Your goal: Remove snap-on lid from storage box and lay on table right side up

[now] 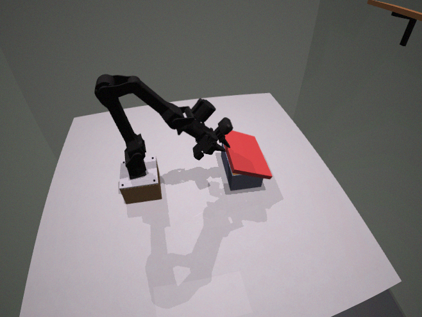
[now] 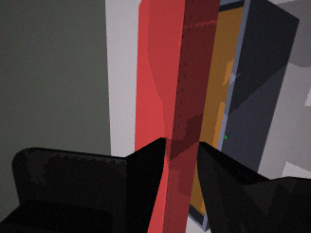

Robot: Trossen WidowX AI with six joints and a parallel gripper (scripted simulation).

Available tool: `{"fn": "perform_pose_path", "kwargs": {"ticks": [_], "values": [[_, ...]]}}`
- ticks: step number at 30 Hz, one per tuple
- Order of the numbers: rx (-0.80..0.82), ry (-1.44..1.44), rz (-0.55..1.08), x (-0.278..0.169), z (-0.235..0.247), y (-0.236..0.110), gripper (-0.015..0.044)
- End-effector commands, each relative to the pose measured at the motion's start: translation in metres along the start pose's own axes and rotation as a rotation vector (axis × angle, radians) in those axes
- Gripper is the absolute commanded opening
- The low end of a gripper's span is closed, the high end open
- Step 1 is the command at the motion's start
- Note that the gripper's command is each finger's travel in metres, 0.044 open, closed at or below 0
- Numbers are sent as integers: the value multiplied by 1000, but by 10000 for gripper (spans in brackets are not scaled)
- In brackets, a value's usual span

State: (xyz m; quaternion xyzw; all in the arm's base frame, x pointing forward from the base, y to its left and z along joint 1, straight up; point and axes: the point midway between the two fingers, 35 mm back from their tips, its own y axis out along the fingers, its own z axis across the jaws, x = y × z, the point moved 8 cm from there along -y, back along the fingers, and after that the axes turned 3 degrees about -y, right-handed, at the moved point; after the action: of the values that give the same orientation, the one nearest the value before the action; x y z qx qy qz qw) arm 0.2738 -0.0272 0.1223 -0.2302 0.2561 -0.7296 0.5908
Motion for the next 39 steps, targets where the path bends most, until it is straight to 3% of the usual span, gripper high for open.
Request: {"fn": "perform_pose_path", "kwargs": {"ticks": [1, 39], "values": [[28, 0, 7, 0, 13, -4, 0], [28, 0, 7, 2, 51, -37, 0]]}}
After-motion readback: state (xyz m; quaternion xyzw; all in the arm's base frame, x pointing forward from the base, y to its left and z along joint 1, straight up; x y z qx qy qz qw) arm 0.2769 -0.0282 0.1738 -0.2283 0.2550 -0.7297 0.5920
